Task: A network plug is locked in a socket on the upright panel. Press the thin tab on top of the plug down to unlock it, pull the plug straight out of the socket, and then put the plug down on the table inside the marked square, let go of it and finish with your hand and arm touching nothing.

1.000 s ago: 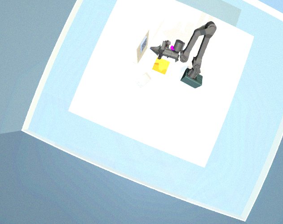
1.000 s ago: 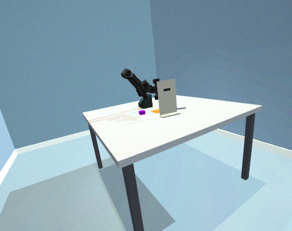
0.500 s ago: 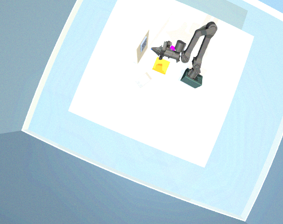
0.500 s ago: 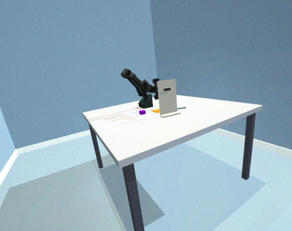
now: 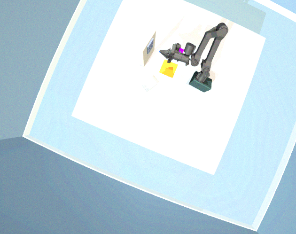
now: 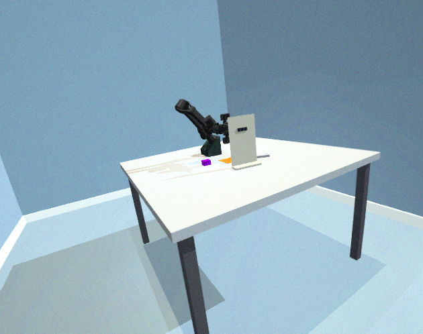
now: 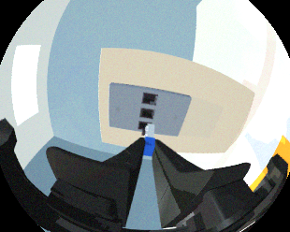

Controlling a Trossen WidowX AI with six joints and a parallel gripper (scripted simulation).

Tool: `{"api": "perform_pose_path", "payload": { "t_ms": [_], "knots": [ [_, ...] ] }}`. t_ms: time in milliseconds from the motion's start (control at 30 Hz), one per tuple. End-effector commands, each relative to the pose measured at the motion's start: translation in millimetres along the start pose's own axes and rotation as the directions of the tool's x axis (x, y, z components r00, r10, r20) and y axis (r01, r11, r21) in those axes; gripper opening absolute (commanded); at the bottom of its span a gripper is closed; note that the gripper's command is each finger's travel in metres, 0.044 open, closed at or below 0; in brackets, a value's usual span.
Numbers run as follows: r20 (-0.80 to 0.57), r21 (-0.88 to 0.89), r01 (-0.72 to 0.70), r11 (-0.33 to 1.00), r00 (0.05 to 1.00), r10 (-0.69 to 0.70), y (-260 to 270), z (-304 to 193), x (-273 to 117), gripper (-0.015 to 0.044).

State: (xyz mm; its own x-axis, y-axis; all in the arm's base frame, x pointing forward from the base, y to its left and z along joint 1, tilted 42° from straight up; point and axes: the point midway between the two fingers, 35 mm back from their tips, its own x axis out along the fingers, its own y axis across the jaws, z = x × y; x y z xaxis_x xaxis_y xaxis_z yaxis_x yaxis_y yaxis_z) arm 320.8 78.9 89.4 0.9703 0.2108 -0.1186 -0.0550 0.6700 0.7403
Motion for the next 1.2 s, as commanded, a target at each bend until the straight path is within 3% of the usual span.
{"api": "perform_pose_path", "payload": {
  "t_ms": [0, 1167],
  "knots": [
    [-0.003, 0.003, 0.006, 1.000, 1.000, -0.006, -2, -2, -5, 0.0000],
    [-0.003, 0.004, 0.005, 1.000, 1.000, -0.005, 42, -10, -15, 0.0000]
  ]
}}
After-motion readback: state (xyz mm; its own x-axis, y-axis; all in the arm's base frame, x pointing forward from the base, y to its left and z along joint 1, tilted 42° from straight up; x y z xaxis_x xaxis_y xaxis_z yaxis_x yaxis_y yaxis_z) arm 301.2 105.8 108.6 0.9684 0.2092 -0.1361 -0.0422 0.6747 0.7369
